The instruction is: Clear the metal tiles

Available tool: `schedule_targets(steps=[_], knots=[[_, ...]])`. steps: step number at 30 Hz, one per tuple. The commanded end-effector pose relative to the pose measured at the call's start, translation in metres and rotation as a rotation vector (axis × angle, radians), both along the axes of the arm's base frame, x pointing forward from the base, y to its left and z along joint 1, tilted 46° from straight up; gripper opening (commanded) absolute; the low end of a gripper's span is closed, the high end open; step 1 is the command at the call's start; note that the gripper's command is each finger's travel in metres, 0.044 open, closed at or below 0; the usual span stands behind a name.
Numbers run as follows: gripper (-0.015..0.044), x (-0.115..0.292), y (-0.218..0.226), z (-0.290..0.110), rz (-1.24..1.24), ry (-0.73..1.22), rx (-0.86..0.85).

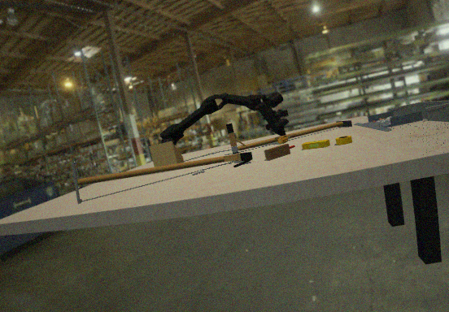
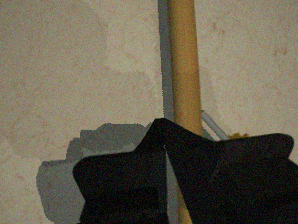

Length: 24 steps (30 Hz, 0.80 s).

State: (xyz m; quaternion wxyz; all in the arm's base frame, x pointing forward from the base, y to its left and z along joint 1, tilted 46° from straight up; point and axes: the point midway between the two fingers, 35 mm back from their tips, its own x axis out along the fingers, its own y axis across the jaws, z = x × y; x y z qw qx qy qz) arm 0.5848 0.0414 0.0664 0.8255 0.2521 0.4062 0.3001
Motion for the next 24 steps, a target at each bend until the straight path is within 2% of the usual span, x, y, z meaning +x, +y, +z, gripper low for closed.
schedule_targets(steps=[1, 24], knots=[[0.0, 0.0, -0.006, 0.007, 0.001, -0.002, -0.002], [0.0, -0.011, -0.068, 0.067, 0.001, -0.001, -0.005]])
